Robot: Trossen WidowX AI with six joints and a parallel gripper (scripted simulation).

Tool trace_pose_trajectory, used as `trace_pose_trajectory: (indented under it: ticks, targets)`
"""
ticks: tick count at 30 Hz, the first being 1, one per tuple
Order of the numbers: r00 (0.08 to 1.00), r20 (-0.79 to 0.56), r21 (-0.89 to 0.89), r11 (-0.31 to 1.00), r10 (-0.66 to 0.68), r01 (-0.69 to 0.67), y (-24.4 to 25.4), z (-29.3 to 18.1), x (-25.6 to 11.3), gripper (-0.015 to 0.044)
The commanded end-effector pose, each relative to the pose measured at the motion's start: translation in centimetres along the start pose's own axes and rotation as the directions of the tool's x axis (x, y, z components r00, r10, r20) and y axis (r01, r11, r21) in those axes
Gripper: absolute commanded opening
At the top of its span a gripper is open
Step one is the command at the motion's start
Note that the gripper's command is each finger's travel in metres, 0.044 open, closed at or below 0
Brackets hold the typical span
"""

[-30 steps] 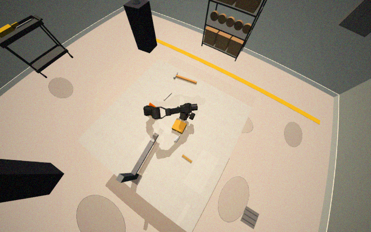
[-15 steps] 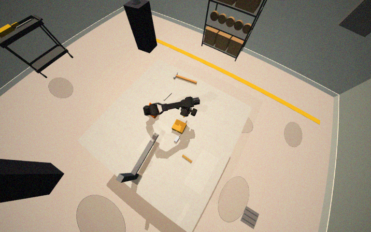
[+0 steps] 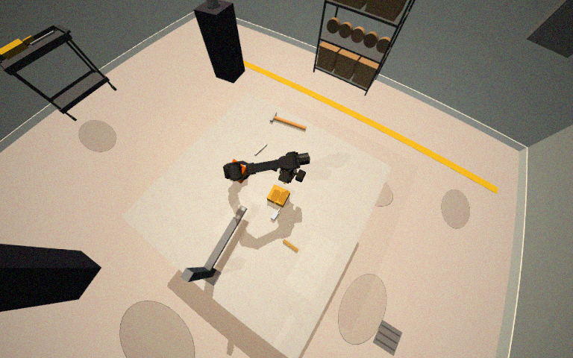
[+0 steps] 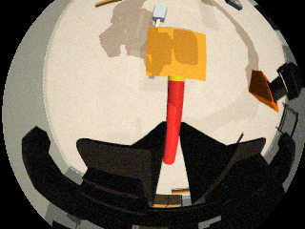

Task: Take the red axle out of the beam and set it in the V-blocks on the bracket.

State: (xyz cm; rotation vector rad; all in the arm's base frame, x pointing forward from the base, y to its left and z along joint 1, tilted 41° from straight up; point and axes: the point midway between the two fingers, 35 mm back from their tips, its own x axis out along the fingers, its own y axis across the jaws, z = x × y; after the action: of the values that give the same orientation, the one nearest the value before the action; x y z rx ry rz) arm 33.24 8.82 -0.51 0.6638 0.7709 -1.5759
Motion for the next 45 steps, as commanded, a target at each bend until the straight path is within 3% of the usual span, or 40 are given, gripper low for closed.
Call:
trace_pose_trajectory:
  ticks: [1, 22, 45]
  targets:
    - [1.000, -0.004, -0.003, 1.000, 0.003, -0.003, 0.1, 2.8, -0.5, 0.0000]
    - [1.000, -0.022, -0.001, 1.000, 0.012, -0.012, -2.5, 15.8, -1.4, 0.0000]
    - [1.000, 0.008, 0.012, 1.000, 0.006, -0.006, -10.5, 26.8, -0.8, 0.0000]
